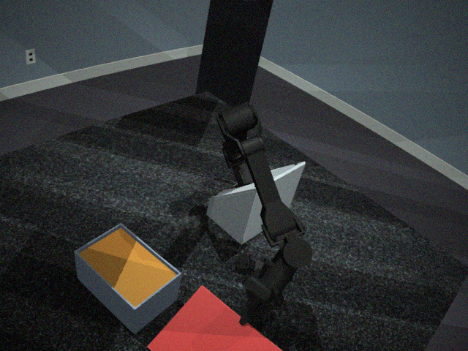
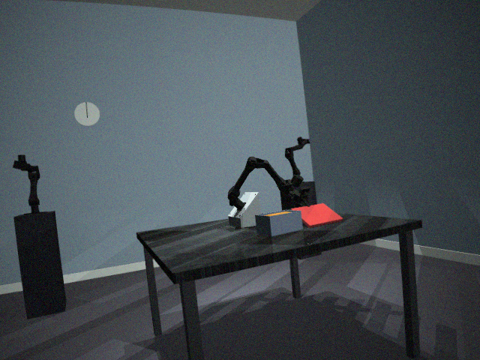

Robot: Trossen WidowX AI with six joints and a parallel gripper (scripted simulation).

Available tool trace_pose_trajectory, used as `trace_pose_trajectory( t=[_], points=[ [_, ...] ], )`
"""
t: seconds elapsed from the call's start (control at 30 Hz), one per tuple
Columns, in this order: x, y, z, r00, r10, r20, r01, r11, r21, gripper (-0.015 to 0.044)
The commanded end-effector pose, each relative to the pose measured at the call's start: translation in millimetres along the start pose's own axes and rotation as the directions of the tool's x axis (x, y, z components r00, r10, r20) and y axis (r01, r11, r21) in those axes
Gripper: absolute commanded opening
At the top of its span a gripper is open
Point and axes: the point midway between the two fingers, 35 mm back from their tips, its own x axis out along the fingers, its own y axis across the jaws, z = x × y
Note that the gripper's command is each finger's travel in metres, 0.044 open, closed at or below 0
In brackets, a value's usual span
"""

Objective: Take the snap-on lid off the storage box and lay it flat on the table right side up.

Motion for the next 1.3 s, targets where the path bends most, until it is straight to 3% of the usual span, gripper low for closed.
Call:
trace_pose_trajectory(
  t=[0.0,1.07,1.27],
  points=[
    [8,-11,2,1.0,-0.024,0.003,0.024,1.0,-0.015,0.0],
    [22,-30,3,1.0,-0.023,0.004,0.023,1.0,-0.016,0.0],
    [15,-17,-1,1.0,-0.023,0.003,0.023,1.0,-0.015,0.0157]
  ],
)
